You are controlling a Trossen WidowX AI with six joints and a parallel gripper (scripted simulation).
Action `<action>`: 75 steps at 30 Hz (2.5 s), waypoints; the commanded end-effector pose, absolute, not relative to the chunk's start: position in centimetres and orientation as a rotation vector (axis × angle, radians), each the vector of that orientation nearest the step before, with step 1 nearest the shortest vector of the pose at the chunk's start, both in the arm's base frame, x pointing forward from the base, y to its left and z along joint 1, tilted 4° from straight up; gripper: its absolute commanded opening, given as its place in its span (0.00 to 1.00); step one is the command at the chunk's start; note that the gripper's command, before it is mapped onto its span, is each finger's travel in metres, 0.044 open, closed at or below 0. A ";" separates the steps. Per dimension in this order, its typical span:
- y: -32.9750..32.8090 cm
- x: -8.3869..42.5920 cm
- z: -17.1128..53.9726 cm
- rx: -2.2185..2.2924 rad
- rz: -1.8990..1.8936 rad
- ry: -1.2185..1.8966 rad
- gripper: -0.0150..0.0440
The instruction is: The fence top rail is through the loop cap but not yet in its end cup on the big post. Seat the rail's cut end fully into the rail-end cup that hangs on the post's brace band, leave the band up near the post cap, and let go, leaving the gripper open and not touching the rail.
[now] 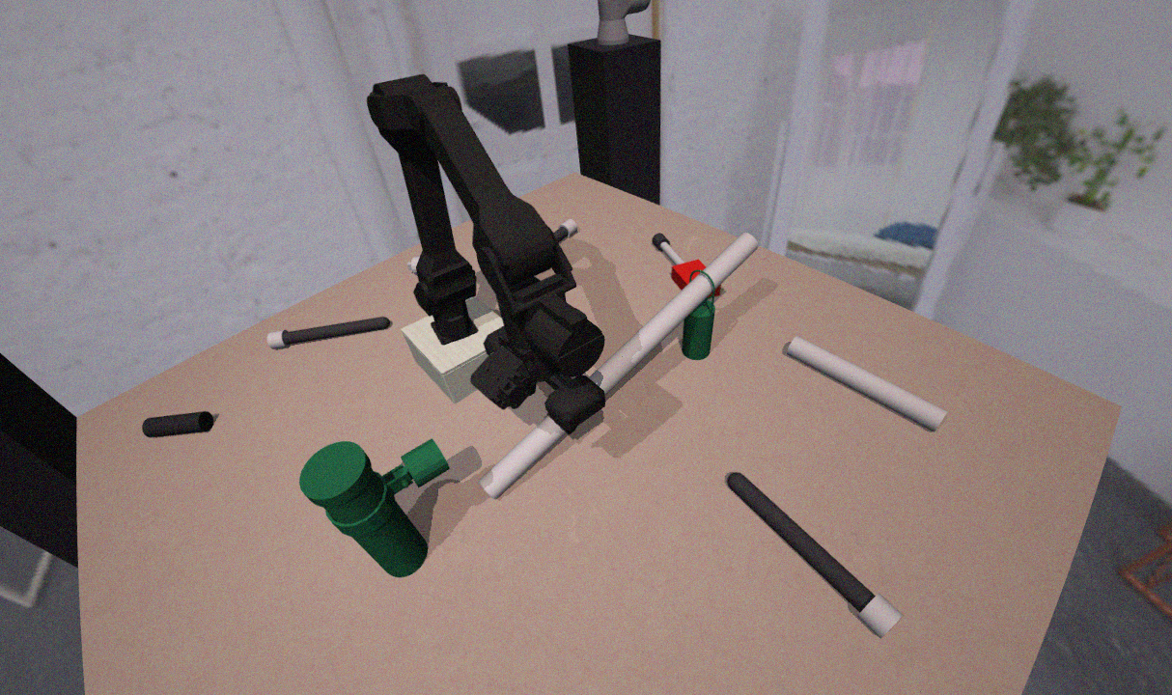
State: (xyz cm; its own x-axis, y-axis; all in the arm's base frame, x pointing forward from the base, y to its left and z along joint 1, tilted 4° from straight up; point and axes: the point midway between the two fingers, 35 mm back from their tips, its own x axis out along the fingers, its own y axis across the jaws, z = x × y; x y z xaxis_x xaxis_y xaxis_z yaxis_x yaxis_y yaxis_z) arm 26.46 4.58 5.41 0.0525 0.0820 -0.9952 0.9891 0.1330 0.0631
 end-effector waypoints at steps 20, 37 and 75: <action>4.8 26.5 1.5 1.187 -1.040 1.288 1.00; 4.9 26.4 0.3 1.187 -1.040 1.288 0.64; 3.9 27.1 8.4 1.004 -1.136 1.105 0.25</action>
State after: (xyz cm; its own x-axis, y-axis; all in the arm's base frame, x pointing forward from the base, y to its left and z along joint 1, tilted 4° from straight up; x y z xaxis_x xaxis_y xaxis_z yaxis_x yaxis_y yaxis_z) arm 26.75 4.00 6.29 0.0350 -0.1308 -0.9908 0.9889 0.1477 0.0155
